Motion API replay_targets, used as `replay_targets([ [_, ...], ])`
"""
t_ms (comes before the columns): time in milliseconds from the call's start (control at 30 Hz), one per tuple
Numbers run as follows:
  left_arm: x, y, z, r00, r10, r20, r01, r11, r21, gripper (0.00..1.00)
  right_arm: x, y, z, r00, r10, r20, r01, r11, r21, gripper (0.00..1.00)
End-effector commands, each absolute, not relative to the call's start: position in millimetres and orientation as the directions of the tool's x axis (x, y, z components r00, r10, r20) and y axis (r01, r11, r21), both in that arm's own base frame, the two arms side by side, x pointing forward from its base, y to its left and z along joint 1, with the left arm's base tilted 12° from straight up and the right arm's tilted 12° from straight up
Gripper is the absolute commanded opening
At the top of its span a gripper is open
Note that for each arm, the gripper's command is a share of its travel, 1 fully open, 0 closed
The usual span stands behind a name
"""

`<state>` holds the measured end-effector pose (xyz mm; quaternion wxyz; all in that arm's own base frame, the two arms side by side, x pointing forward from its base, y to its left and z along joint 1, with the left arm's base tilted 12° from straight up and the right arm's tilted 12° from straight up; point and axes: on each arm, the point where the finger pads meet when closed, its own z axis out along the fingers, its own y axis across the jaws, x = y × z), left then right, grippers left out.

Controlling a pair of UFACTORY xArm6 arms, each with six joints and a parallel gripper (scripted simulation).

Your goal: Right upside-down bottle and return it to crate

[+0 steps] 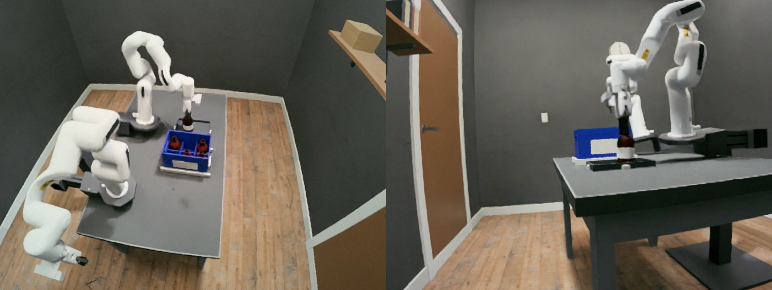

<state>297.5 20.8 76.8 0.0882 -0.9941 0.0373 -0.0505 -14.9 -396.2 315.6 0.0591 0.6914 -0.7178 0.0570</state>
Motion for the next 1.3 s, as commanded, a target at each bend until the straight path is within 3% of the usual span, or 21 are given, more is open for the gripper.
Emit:
replay_targets([
  [0,290.5,21.3,77.9,0.992,-0.083,0.098,-0.065,-0.982,-0.179,0.34,-15.0,-396.9,317.4,-0.037,-0.985,0.168,-0.999,0.038,0.000,1.00],
  [1267,264.0,23.5,75.3,0.992,-0.083,0.098,-0.065,-0.982,-0.179,0.34,-15.0,-396.9,317.4,-0.037,-0.985,0.168,-0.999,0.038,0.000,1.00],
])
